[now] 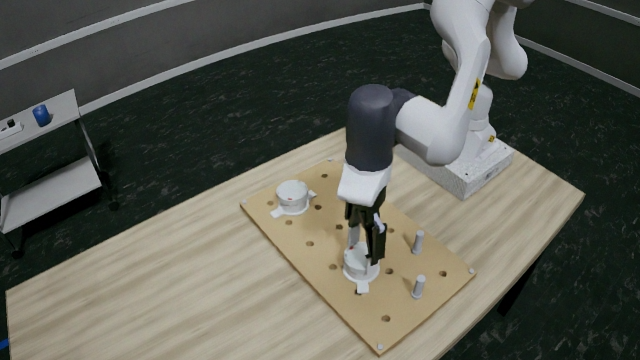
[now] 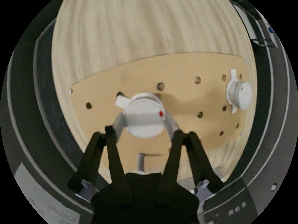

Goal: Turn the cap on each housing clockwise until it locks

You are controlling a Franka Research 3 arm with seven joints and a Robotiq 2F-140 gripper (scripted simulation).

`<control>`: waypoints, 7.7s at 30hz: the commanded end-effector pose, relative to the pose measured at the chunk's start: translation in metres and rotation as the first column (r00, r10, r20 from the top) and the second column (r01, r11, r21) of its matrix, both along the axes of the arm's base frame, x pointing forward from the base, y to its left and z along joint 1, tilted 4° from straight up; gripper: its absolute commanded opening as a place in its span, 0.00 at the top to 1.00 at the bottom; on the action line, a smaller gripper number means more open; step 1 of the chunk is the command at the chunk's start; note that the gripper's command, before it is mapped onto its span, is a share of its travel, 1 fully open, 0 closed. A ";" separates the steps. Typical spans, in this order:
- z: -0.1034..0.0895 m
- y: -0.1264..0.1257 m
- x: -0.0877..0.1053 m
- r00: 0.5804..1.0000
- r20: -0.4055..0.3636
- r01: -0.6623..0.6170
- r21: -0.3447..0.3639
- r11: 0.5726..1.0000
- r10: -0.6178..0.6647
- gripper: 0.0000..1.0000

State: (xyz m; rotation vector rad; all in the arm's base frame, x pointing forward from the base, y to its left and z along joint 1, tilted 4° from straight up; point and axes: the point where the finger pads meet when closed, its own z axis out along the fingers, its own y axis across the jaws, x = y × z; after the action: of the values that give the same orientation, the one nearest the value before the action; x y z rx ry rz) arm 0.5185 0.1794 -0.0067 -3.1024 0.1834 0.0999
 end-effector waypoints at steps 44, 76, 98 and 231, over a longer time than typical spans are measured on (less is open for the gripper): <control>-0.001 -0.001 0.000 0.870 0.026 -0.492 0.027 0.870 0.492 0.90; -0.001 -0.001 0.000 0.530 0.060 -0.848 0.036 0.529 0.846 0.90; -0.002 0.000 0.007 0.528 0.060 -0.849 0.036 0.526 0.847 0.90; 0.001 0.017 -0.023 0.528 0.060 -0.849 0.036 0.526 0.847 0.90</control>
State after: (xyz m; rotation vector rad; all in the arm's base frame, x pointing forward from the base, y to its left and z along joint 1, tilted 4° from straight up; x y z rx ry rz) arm 0.5010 0.1917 -0.0047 -2.7707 -1.3532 0.0583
